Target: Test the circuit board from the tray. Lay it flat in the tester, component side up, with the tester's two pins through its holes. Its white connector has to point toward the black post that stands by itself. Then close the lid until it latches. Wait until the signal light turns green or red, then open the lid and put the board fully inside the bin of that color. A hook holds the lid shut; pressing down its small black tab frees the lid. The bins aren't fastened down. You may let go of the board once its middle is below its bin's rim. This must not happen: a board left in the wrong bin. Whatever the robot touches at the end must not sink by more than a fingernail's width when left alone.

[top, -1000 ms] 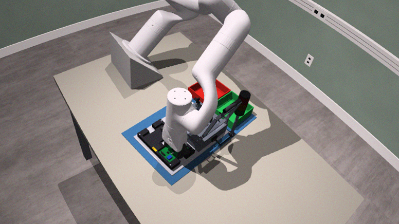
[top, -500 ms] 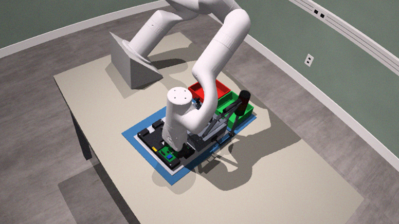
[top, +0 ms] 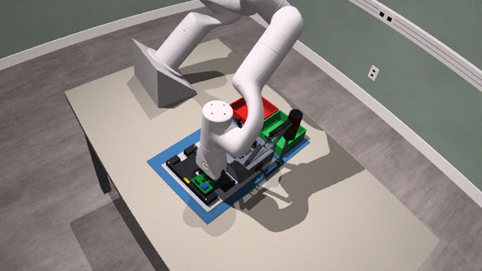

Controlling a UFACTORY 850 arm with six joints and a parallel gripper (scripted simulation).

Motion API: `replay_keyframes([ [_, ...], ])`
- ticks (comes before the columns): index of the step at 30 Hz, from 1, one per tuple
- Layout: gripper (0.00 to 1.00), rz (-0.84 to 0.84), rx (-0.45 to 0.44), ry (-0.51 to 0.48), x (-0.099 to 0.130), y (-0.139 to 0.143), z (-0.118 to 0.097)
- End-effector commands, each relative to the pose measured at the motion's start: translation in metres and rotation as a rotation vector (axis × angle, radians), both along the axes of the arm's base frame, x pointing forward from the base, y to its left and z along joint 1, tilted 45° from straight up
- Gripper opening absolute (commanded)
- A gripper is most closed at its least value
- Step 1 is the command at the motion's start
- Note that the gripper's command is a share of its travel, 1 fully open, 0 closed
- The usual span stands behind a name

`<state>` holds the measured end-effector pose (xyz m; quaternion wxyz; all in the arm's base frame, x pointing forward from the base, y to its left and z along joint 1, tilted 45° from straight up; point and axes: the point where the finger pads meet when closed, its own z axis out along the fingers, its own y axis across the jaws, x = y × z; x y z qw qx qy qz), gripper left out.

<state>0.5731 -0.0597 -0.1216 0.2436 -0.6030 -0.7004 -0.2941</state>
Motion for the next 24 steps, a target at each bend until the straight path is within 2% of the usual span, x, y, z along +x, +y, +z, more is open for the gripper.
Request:
replay_keyframes([
  [1, 0.79, -0.001, -0.001, -0.002, 0.001, -0.004, 0.004],
  [17, 0.79, -0.001, -0.001, -0.002, 0.001, -0.008, 0.008],
  [24, 0.79, -0.001, -0.001, -0.002, 0.001, -0.023, 0.023],
])
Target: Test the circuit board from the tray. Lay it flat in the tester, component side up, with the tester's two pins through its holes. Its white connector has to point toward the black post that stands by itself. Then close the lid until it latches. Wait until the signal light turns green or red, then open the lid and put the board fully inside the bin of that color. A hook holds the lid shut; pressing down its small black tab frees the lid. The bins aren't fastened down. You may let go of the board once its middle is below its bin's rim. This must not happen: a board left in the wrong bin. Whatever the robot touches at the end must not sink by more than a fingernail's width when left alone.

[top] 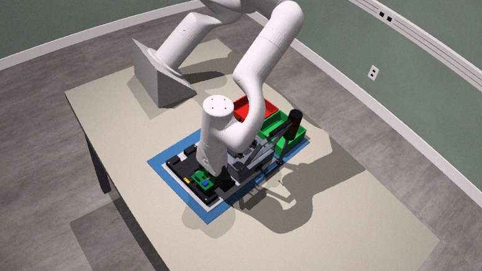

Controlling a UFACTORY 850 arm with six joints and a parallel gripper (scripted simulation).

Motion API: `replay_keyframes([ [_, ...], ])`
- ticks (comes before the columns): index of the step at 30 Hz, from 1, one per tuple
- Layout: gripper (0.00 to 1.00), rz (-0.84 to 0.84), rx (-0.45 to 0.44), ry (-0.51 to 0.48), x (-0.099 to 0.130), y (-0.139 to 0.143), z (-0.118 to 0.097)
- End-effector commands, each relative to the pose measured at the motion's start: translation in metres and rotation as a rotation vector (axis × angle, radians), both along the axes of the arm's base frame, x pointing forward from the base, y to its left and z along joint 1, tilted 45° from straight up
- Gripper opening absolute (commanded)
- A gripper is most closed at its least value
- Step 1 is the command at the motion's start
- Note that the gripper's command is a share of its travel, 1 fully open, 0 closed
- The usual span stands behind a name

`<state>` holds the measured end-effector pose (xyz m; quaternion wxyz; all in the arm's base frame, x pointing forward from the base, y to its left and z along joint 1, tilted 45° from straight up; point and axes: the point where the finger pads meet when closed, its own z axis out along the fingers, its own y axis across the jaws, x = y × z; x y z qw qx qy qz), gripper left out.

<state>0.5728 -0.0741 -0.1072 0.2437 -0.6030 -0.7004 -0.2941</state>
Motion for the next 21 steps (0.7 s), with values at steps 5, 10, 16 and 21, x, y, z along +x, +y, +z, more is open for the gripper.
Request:
replay_keyframes([
  [5, 0.79, -0.001, -0.001, -0.002, 0.001, -0.022, 0.022],
  [10, 0.79, -0.001, -0.001, -0.002, 0.0, -0.034, 0.034],
  [16, 0.79, -0.001, -0.001, -0.002, 0.0, -0.042, 0.042],
  [21, 0.79, -0.001, -0.001, -0.002, 0.0, -0.042, 0.042],
])
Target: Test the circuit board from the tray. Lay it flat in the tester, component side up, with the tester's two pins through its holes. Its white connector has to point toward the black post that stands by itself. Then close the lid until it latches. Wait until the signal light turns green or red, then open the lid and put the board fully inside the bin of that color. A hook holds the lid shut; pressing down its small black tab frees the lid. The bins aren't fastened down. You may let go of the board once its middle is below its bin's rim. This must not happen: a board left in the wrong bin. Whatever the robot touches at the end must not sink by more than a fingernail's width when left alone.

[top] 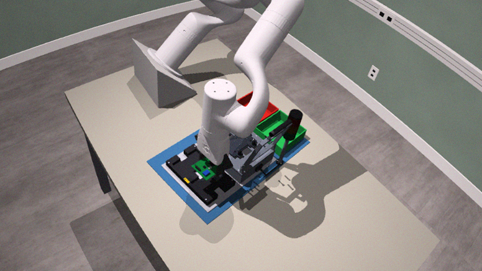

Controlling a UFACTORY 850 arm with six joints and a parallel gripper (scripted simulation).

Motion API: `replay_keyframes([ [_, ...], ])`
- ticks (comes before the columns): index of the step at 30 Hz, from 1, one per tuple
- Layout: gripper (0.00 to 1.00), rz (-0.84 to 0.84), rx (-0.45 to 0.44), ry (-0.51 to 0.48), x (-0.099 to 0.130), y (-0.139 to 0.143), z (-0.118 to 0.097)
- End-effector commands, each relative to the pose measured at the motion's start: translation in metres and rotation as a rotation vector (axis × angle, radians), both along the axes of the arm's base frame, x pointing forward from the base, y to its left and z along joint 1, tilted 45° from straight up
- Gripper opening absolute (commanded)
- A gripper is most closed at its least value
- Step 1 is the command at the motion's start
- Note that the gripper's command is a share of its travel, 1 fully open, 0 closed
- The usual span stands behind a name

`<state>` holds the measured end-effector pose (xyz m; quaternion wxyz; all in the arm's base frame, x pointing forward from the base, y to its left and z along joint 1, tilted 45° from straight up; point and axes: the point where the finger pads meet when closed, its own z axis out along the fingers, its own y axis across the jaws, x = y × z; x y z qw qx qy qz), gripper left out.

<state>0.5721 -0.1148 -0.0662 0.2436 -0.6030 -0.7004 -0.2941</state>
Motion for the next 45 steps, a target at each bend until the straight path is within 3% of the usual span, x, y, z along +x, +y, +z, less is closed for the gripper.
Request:
replay_keyframes([
  [1, 0.79, -0.001, -0.001, -0.002, 0.001, -0.001, 0.001],
  [24, 0.79, -0.001, -0.001, -0.002, -0.003, 0.005, 0.009],
  [36, 0.79, -0.001, -0.001, -0.002, -0.019, 0.029, 0.036],
  [45, 0.79, -0.001, -0.001, -0.002, -0.039, 0.061, 0.073],
])
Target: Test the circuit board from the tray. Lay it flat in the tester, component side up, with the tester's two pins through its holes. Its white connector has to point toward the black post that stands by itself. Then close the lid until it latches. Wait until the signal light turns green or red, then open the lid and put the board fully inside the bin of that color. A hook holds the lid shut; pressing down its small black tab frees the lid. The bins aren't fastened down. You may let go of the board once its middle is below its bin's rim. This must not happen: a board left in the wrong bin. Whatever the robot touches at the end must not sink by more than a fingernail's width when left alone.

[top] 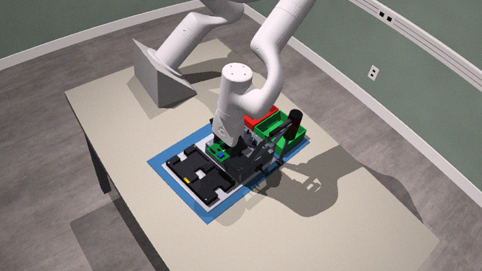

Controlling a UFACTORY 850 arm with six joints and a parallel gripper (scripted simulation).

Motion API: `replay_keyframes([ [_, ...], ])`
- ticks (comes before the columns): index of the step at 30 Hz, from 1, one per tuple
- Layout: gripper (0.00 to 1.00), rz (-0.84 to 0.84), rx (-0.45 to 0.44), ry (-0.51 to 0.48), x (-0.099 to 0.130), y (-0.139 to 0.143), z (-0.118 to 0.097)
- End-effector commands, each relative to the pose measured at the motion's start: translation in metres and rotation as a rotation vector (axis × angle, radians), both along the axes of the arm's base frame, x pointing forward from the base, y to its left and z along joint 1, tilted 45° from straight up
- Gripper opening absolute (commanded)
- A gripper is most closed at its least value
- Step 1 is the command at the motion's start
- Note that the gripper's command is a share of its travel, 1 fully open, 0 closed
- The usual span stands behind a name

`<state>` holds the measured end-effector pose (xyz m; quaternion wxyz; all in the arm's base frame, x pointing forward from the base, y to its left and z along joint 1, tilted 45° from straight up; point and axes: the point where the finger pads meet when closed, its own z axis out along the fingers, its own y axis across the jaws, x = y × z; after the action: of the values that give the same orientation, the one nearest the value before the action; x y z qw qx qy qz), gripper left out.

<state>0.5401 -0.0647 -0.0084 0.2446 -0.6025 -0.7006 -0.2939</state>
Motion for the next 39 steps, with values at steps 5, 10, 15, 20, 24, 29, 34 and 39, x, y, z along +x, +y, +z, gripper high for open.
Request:
replay_keyframes([
  [5, 0.79, -0.002, -0.002, -0.003, -0.018, 0.029, 0.035],
  [10, 0.79, -0.002, -0.002, -0.003, -0.024, 0.038, 0.046],
  [15, 0.79, -0.002, -0.002, -0.003, -0.031, 0.049, 0.058],
  [20, 0.79, -0.002, -0.002, -0.003, -0.034, 0.054, 0.064],
  [24, 0.79, -0.002, -0.002, -0.003, -0.035, 0.055, 0.065],
  [29, 0.79, -0.002, -0.002, -0.003, -0.035, 0.055, 0.065],
  [34, 0.79, -0.002, -0.002, -0.003, -0.035, 0.055, 0.065],
  [39, 0.79, -0.002, -0.002, -0.003, -0.035, 0.055, 0.065],
])
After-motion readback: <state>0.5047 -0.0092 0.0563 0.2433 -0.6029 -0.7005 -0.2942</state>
